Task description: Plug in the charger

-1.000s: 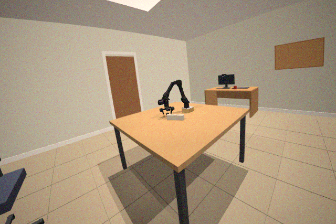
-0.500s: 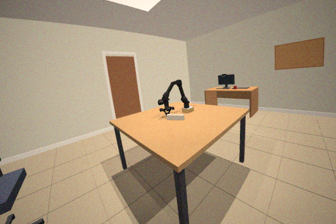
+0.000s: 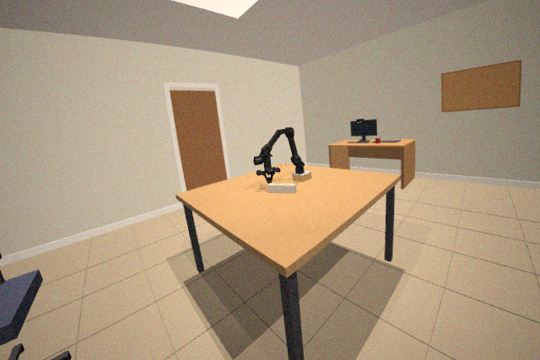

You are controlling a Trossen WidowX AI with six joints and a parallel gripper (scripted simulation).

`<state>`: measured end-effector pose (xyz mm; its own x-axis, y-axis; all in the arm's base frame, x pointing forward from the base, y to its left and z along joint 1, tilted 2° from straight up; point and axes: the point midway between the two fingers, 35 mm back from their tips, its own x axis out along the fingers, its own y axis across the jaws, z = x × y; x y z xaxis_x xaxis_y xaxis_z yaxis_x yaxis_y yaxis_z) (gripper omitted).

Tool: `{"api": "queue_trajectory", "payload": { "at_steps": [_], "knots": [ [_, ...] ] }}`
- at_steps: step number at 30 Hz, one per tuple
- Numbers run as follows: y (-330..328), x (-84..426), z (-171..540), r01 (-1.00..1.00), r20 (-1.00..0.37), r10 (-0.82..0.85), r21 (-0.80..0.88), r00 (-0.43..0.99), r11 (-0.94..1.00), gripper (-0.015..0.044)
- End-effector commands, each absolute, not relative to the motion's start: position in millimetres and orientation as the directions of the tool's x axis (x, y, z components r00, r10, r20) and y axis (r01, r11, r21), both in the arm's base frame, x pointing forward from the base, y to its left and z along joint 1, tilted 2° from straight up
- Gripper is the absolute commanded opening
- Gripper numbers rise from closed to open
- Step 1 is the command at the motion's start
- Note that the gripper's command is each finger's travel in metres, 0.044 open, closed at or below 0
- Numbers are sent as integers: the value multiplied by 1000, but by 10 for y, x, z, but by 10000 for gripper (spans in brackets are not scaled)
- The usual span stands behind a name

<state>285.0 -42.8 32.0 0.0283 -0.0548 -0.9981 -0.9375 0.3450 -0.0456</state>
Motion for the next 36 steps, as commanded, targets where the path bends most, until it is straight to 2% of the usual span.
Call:
{"api": "queue_trajectory", "payload": {
  "at_steps": [1, 36],
  "knots": [
    [-438, 2839, 550, -938, -997, -60, -59, 41, 340, 0],
    [158, 2585, 397, -859, -999, -40, -49, 33, 510, 0]
  ]
}}
